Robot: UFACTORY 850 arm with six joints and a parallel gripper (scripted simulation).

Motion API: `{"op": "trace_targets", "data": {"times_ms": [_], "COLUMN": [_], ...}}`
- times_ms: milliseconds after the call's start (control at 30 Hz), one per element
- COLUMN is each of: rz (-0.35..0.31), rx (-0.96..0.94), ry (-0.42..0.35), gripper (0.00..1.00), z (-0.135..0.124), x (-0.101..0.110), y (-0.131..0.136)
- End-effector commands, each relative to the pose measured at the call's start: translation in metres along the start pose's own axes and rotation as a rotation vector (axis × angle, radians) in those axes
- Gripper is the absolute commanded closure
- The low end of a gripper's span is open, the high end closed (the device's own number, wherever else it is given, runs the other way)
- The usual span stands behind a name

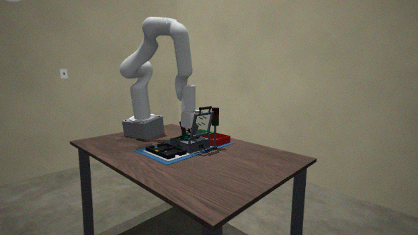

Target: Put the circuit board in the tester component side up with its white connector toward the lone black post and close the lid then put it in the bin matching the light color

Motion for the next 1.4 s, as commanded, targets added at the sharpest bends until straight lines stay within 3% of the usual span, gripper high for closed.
{"op": "trace_targets", "data": {"times_ms": [0, 433, 833, 1333, 1367], "rz": [-0.002, -0.002, -0.002, -0.002, -0.002], "rx": [0.000, 0.000, 0.000, 0.000, 0.000], "ry": [0.000, 0.000, 0.000, 0.000, 0.000], "gripper": [0.00, 0.00, 0.00, 0.00, 0.00], "z": [0.000, 0.000, 0.000, 0.000, 0.000], "x": [0.001, 0.005, 0.035, 0.138, 0.138], "y": [0.001, 0.001, 0.001, 0.001, 0.001]}}
Point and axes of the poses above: the point where the finger pads meet when closed, its own x axis back along the fingers, its own y axis across the jaws, z = x × y, the point moved 1 cm from there along x, back along the fingers, and after that the axes turned 11 degrees about x, right-handed, at the moved point
